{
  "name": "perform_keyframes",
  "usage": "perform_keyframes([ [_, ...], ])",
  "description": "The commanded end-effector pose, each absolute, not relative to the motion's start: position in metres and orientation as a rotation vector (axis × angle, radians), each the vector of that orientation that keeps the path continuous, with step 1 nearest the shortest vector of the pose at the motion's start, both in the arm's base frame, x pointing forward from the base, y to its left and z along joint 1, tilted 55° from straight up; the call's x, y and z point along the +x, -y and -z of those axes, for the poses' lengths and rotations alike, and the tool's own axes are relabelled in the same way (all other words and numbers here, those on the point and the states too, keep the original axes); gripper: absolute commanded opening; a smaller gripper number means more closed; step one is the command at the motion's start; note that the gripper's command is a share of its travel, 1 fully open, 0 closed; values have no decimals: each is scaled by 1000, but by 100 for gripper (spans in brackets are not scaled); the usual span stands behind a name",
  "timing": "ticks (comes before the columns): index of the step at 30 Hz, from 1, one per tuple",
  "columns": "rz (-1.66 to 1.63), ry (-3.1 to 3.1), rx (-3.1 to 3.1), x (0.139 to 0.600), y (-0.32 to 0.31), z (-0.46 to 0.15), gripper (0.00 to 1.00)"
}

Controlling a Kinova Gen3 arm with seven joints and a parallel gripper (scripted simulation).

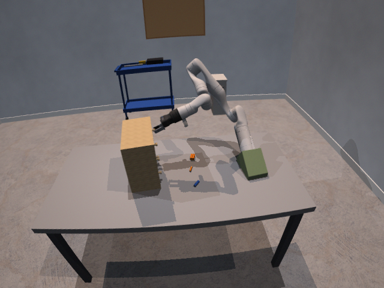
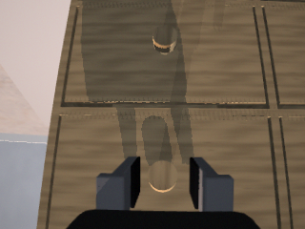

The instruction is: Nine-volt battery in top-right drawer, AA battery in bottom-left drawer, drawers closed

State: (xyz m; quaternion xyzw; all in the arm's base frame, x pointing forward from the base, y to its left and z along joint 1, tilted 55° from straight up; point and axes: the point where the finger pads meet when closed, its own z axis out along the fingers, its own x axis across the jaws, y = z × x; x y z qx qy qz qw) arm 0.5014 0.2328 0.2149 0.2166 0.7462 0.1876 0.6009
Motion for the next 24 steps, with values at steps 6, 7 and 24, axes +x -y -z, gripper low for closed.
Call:
perform_keyframes([
  [6, -435, -1726, 507, 508, -234, -215, 67],
  [7, -435, -1726, 507, 508, -234, -215, 67],
  [24, -435, -1726, 507, 509, -234, -215, 67],
])
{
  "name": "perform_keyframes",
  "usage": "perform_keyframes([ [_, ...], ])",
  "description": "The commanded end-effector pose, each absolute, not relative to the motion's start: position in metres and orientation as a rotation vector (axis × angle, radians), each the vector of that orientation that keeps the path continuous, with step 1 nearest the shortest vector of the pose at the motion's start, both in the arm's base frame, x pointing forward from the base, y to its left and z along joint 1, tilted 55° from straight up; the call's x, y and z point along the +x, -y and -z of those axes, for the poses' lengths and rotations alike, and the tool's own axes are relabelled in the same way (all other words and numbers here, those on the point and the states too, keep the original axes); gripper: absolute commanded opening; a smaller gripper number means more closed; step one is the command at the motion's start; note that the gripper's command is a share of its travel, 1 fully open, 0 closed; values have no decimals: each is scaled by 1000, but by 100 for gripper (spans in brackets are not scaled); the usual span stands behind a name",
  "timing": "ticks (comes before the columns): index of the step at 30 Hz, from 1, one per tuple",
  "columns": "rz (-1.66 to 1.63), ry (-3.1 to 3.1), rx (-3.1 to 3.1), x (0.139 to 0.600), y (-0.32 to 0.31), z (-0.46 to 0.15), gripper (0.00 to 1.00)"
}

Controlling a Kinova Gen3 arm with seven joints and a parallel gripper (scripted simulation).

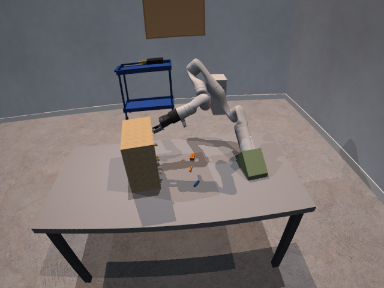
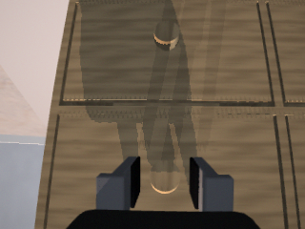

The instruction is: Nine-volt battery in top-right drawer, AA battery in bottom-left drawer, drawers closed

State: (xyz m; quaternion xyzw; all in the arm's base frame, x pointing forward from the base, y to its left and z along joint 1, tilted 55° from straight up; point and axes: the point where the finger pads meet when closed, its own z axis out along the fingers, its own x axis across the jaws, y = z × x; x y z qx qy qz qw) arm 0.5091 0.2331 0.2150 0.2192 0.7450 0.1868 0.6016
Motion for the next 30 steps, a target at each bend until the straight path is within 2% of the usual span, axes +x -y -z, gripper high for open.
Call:
perform_keyframes([
  [1, -435, -1726, 507, 509, -234, -215, 67],
  [8, -435, -1726, 507, 509, -234, -215, 67],
  [9, -435, -1726, 507, 509, -234, -215, 37],
  [30, -435, -1726, 507, 509, -234, -215, 37],
])
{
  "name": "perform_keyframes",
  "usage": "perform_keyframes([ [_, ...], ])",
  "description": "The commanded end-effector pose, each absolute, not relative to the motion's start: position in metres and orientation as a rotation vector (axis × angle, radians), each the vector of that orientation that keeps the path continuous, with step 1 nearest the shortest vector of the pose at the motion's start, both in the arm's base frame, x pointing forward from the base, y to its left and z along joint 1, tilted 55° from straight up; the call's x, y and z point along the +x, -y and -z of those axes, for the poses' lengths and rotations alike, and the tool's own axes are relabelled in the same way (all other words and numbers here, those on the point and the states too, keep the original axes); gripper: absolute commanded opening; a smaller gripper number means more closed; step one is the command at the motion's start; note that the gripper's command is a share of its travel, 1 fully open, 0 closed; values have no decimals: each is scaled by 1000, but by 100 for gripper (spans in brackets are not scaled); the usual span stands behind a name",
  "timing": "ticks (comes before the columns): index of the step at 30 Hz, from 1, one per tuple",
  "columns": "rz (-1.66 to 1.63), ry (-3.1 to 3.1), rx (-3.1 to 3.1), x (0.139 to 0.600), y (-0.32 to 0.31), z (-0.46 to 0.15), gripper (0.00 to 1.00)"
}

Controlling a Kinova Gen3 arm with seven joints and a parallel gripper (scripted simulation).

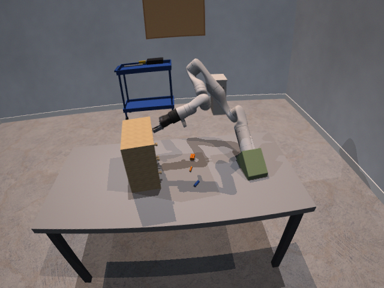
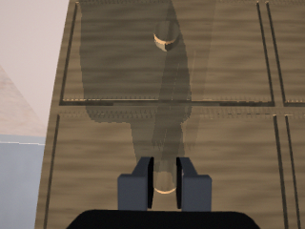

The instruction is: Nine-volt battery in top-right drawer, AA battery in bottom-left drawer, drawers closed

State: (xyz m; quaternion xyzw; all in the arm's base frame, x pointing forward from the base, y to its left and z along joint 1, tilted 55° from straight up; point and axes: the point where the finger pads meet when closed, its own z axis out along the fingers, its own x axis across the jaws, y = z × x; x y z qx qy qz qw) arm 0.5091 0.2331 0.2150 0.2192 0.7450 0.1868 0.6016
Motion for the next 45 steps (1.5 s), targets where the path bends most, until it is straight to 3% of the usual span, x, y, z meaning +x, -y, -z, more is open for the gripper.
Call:
perform_keyframes([
  [1, -435, -1726, 507, 509, -234, -215, 37],
  [45, -435, -1726, 507, 478, -224, -216, 37],
])
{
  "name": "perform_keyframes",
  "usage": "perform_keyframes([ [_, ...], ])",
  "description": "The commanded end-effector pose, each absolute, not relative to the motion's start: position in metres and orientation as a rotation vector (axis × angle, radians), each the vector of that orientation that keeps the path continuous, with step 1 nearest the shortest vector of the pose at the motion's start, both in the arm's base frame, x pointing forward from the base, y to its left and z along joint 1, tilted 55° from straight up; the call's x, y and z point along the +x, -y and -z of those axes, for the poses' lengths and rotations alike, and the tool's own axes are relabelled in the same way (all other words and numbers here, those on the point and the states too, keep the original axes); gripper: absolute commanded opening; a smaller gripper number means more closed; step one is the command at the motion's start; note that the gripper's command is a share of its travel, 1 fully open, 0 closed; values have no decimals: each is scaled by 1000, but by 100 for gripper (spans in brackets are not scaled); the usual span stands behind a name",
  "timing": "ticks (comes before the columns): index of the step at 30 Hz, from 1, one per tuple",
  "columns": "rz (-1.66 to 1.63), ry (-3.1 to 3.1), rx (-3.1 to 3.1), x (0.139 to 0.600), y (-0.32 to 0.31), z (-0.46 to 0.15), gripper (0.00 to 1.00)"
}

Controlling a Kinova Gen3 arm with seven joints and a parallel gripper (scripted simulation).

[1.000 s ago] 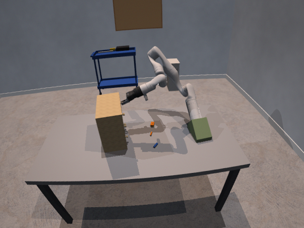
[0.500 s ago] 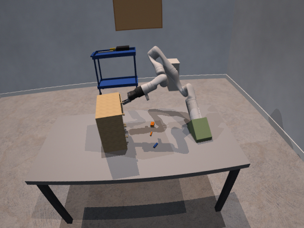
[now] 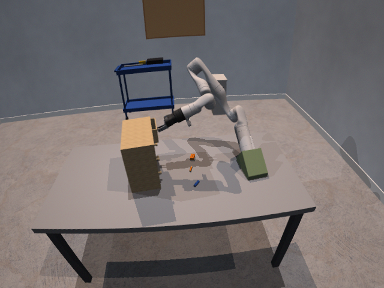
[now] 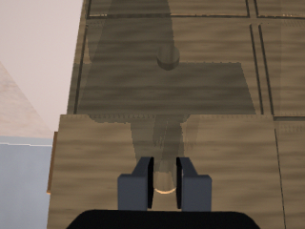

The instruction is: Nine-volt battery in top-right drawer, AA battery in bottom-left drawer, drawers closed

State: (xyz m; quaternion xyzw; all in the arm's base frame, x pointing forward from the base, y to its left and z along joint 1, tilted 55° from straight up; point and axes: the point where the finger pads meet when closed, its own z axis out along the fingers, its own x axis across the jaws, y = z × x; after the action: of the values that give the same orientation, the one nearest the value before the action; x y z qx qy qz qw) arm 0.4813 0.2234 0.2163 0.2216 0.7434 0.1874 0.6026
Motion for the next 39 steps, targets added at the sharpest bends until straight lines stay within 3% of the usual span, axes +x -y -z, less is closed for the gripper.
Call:
perform_keyframes([
  [1, -435, -1726, 507, 476, -224, -216, 37],
  [39, -435, -1726, 507, 445, -214, -216, 37],
])
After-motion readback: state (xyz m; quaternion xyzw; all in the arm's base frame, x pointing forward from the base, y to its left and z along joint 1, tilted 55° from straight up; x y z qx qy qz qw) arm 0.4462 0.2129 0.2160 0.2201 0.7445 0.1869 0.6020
